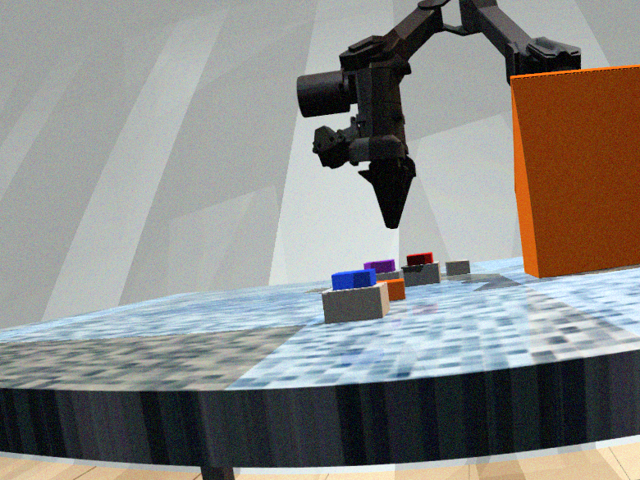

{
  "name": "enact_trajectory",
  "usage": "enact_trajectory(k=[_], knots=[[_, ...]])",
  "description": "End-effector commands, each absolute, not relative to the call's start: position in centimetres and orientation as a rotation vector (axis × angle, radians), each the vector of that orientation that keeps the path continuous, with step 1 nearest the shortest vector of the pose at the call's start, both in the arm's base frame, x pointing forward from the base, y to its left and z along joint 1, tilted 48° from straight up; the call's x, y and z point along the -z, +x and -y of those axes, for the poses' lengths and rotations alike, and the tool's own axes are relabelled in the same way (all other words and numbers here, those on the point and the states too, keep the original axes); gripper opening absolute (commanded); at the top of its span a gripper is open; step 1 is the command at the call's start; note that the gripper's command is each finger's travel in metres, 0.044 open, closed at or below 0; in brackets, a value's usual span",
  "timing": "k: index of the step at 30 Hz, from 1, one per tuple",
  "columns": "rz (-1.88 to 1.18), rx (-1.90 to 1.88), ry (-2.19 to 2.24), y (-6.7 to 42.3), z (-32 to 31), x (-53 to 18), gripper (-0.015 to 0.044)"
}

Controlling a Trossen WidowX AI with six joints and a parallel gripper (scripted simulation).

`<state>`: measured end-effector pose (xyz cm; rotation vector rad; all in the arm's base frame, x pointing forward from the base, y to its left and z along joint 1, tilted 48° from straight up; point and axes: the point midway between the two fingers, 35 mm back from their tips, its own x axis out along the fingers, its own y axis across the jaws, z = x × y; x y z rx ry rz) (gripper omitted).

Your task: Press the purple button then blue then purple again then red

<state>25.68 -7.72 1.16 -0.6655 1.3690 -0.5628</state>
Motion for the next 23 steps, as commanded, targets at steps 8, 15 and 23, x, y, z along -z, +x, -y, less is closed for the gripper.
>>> enact_trajectory(k=[8,15,23], knots=[[-1.408,0.502,-0.64,28.5,-5.6,7.0,0.04],[-1.393,0.564,-0.665,25.2,-13.1,13.6,0.04],[-1.382,0.584,-0.674,24.1,-14.3,15.1,0.04]])
